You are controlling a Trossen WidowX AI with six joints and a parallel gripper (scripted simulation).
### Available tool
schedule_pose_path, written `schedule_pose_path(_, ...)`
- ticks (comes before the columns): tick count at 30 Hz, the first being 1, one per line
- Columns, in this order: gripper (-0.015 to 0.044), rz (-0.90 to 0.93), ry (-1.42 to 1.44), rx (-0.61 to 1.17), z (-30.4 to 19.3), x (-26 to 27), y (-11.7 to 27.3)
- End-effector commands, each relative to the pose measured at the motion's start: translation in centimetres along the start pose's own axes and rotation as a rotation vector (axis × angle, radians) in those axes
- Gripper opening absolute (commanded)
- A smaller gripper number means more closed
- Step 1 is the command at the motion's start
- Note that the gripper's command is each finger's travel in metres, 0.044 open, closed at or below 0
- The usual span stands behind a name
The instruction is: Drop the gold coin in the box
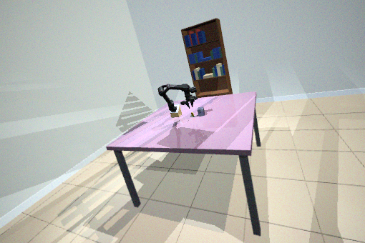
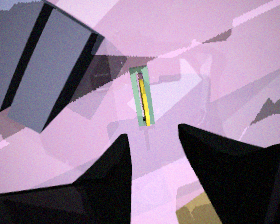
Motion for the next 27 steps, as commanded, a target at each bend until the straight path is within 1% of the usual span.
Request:
schedule_pose_path(1, 0.0161, -0.019, 0.008, 0.007, -0.2, -0.2, -1.8)
schedule_pose_path(4, 0.0161, -0.019, 0.008, 0.007, -0.2, -0.2, -2.0)
schedule_pose_path(7, 0.0161, -0.019, 0.008, 0.006, -0.2, -0.1, -3.2)
schedule_pose_path(12, 0.0161, -0.019, 0.008, 0.006, -0.2, -0.1, -3.4)
schedule_pose_path(27, 0.0161, -0.018, 0.008, 0.006, -0.1, 0.0, -5.9)
Point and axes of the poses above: the point midway between the two fingers, 35 mm back from their tips, its own y axis back along the fingers, its own x axis across the jaws, z = x × y, the point moved 7 cm from there along y, back along the fingers, and after that the axes turned 4 degrees about y, right-handed, at the moved point
